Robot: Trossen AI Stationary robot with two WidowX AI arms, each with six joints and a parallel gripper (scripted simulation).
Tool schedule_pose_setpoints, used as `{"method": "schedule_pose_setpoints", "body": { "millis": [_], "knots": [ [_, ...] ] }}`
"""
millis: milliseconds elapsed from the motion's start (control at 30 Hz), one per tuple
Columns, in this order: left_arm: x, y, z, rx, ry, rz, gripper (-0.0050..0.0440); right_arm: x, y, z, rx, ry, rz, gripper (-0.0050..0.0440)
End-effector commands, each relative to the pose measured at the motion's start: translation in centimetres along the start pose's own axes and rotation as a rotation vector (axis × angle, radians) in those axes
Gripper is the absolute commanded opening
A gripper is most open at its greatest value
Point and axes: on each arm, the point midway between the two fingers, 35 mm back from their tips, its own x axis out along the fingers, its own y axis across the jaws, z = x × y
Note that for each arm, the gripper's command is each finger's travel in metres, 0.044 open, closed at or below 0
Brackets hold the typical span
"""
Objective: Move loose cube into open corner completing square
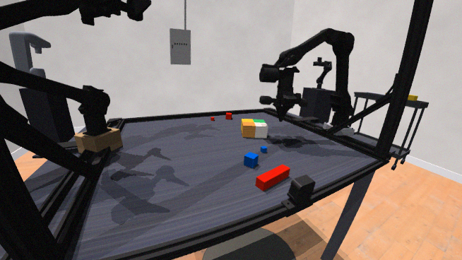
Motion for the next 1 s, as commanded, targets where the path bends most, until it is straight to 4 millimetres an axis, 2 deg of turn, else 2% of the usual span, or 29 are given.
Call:
{"method": "schedule_pose_setpoints", "body": {
  "millis": [0,167,400,667,733,800,967],
  "knots": [
    [0.0,0.0,0.0,-0.005,0.0,-0.002,0.04,-0.5,0.1,0.0,0.0,0.001,0.006,0.0],
    [0.0,0.0,0.0,-0.005,0.0,-0.002,0.04,-0.2,0.0,0.1,0.014,0.001,0.005,0.0],
    [0.0,0.0,0.0,-0.005,0.0,-0.002,0.04,-0.5,-3.0,2.6,0.411,-0.007,-0.005,0.0],
    [0.0,0.0,0.0,-0.005,0.0,-0.002,0.04,-0.6,-5.2,4.8,0.804,-0.01,-0.004,0.0],
    [0.0,0.0,0.0,-0.005,0.0,-0.002,0.04,-0.6,-5.2,4.8,0.804,-0.01,-0.004,0.0],
    [0.0,0.0,0.0,-0.005,0.0,-0.002,0.04,-0.6,-5.9,5.6,0.96,-0.009,-0.003,0.0],
    [0.0,0.0,0.0,-0.005,0.0,-0.002,0.04,-0.6,-7.0,7.0,1.209,-0.006,0.0,0.0]
  ]
}}
